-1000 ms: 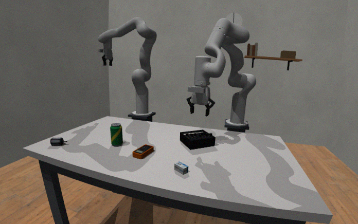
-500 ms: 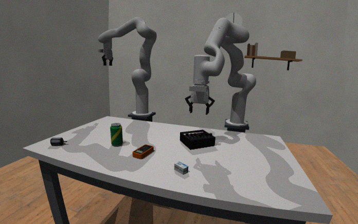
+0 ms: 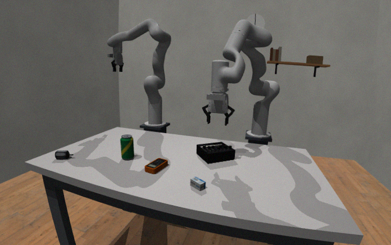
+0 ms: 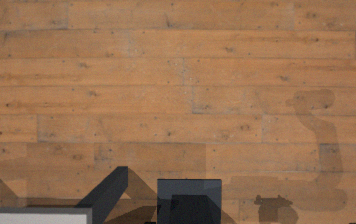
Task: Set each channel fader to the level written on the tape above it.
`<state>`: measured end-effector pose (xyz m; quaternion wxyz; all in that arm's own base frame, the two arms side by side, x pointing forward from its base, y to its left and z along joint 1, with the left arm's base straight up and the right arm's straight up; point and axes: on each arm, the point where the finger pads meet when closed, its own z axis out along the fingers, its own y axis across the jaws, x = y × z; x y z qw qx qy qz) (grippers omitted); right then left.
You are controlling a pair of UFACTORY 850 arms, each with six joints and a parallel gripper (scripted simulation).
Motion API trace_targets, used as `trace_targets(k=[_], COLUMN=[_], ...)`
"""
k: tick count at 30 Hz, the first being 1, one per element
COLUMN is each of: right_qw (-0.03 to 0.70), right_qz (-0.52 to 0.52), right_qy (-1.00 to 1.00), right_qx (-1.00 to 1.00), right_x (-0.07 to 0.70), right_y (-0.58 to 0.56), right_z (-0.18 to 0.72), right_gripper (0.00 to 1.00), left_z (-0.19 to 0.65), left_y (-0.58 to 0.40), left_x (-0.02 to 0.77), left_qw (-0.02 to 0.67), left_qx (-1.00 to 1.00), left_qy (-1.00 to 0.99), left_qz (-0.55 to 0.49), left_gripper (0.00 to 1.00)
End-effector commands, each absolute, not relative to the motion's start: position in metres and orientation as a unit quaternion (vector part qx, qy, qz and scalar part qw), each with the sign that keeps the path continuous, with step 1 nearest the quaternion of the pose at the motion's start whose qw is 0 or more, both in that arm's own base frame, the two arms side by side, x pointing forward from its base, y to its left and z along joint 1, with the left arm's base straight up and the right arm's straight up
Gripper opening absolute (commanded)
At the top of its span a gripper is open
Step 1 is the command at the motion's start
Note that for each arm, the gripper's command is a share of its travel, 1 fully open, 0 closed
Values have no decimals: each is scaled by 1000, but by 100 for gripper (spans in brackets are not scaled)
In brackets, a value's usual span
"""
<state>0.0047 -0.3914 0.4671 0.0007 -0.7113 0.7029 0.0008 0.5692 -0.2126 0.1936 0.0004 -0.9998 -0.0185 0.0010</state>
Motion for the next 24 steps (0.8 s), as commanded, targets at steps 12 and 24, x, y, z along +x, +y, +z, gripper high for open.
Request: trace_targets(k=[12, 24], right_qw=[0, 0], right_qz=[0, 0], right_qy=[703, 703], right_qx=[-711, -711], right_x=[5, 5], right_y=[-392, -392], right_z=[468, 468], right_gripper=[100, 100], left_z=[186, 179], left_y=[-202, -192], left_x=[576, 581], left_qw=[2, 5], left_qx=[-988, -957], left_qy=[152, 291], left_qz=[-1, 0], left_gripper=[100, 100])
